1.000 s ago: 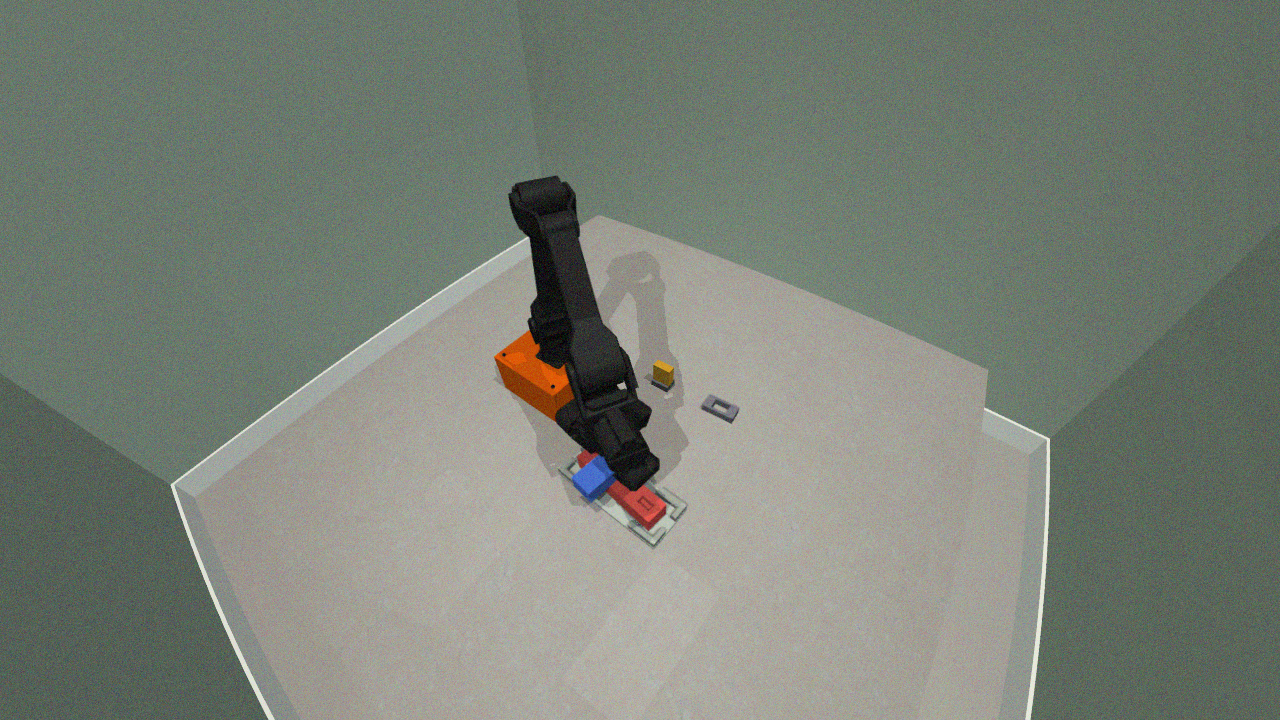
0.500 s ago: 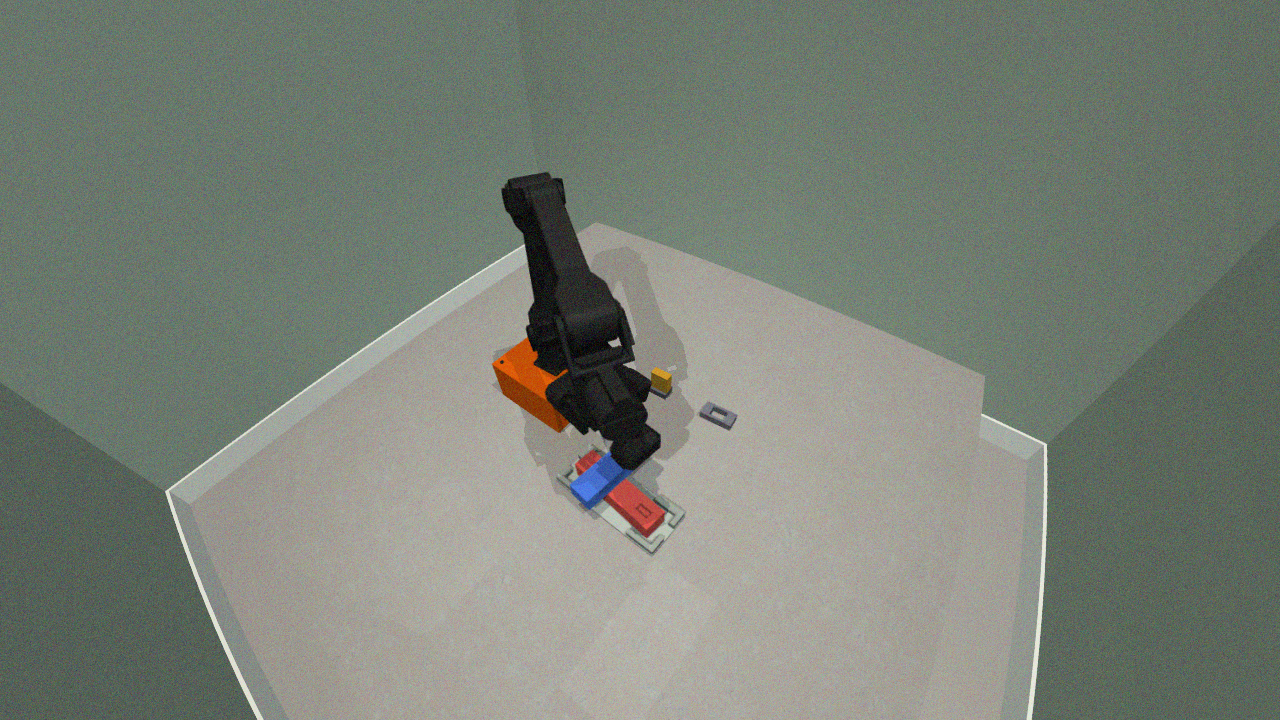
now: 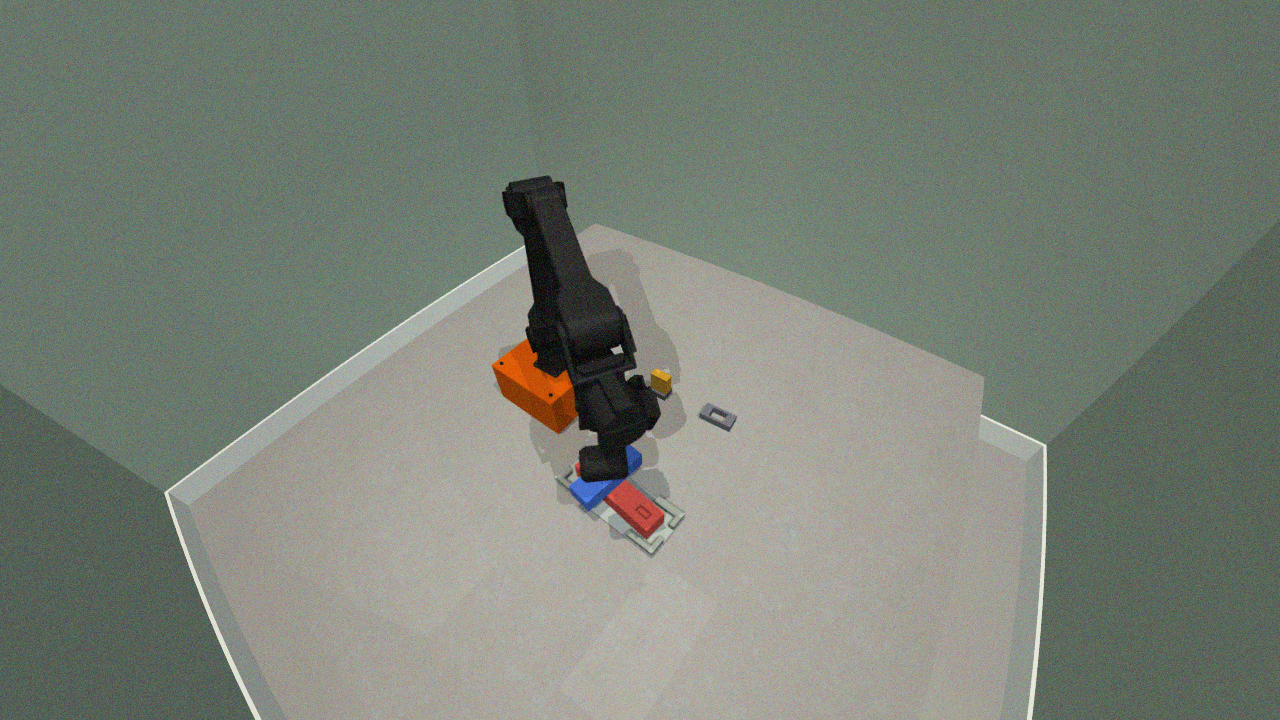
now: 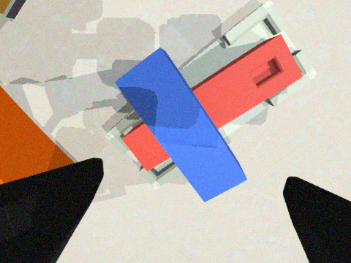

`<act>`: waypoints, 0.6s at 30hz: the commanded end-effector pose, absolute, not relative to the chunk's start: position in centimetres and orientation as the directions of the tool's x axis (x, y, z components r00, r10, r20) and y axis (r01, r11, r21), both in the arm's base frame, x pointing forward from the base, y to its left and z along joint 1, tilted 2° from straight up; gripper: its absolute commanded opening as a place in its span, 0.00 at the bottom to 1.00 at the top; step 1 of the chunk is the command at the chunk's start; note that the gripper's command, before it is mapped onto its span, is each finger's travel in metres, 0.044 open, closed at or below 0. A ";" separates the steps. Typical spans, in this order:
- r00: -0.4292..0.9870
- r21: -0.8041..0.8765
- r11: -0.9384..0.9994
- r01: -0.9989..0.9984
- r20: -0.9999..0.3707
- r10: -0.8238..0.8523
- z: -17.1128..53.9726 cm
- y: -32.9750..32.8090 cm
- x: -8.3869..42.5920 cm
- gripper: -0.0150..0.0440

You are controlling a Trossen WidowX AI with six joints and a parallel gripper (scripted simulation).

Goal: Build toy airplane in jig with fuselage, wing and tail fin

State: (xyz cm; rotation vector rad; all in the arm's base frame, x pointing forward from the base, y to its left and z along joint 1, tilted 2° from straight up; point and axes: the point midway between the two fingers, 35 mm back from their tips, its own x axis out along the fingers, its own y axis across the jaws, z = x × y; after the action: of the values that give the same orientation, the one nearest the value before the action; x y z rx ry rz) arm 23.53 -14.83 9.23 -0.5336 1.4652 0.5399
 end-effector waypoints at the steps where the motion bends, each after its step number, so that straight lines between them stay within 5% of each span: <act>1: 0.032 0.008 0.977 -0.212 -0.999 0.016 9.3 -14.9 23.5 1.00; 5: 0.033 0.017 0.999 0.036 -0.999 0.016 9.4 -14.9 23.5 1.00; 18: 0.032 0.018 0.999 0.036 -0.999 0.017 9.4 -11.7 24.6 1.00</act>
State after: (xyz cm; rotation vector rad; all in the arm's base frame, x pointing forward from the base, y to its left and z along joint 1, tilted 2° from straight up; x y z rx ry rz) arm 23.90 -13.85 9.32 0.0500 1.5394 -0.0257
